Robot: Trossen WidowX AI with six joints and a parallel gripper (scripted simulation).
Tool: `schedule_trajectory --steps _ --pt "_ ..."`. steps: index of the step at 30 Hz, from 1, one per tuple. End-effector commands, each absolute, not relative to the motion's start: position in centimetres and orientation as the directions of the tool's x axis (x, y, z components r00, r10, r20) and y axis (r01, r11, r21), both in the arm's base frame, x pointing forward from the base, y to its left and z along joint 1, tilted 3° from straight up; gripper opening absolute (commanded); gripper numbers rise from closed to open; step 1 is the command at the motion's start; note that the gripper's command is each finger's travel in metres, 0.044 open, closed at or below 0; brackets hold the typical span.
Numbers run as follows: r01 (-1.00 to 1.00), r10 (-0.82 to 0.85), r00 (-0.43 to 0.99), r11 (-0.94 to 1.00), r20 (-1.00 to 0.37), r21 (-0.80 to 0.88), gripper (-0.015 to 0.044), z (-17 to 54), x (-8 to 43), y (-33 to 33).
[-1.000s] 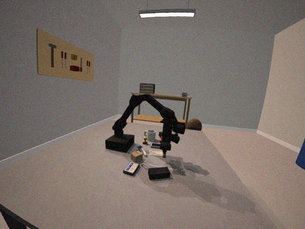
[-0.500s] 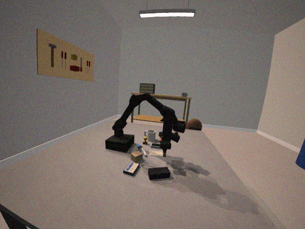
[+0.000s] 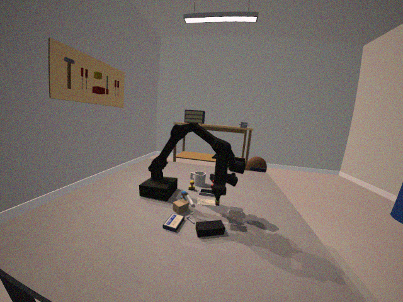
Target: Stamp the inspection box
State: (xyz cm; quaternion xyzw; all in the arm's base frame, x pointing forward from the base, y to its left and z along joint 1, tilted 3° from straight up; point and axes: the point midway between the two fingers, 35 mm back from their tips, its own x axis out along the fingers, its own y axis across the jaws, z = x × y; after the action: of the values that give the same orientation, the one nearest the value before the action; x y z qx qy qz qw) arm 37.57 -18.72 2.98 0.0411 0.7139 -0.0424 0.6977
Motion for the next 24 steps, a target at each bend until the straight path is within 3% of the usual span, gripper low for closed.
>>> schedule_trajectory --steps 1,24 --pt "0.121 -0.006 -0.025 0.993 -1.000 -0.009 0.0000 3.3 37.6 -18.8" --pt "0.121 -0.009 -0.025 0.993 -1.000 -0.012 0.0000 4.4 37.6 -18.2"
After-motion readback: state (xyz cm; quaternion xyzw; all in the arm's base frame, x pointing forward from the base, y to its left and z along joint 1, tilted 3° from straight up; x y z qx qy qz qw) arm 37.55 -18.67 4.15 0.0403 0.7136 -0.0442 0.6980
